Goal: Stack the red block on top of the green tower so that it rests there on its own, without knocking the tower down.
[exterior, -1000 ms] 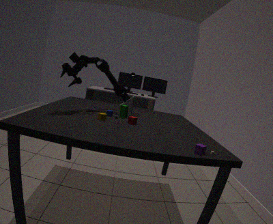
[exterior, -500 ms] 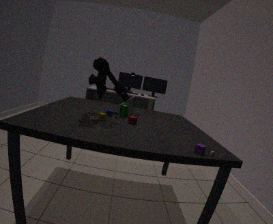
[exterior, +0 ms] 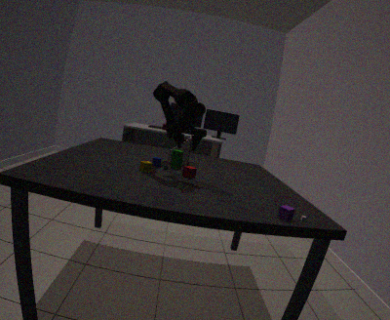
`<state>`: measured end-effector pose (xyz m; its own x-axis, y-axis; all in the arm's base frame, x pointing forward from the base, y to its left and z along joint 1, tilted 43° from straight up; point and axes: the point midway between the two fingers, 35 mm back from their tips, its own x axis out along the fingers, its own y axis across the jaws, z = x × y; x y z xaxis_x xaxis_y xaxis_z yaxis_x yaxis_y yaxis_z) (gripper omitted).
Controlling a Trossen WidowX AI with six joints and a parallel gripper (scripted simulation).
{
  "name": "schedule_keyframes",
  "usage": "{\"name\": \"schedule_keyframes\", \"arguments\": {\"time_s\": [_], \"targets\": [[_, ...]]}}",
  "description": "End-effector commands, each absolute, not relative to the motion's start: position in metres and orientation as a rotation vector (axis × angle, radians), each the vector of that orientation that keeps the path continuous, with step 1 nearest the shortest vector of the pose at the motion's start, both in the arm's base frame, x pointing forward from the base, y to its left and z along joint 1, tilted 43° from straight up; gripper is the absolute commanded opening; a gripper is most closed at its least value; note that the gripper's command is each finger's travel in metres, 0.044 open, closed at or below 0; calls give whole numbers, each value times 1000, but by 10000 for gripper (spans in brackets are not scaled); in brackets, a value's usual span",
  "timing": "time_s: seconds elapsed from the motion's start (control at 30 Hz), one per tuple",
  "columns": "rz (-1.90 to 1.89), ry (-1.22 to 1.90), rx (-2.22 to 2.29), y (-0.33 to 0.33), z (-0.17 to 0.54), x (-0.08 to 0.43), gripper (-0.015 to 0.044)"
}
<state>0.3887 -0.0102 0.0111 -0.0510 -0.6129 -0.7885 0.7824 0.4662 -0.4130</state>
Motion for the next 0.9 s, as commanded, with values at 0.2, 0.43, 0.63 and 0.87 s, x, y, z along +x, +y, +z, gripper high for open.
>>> {"name": "schedule_keyframes", "arguments": {"time_s": [0.2,0.43,0.63,0.87], "targets": [[-1114,1282,-21,17,-18,363,440],[-1114,1281,-21,-2,-38,362,440],[-1116,1280,-23,-25,-64,357,440],[-1116,1280,-23,-27,-68,358,440]]}}
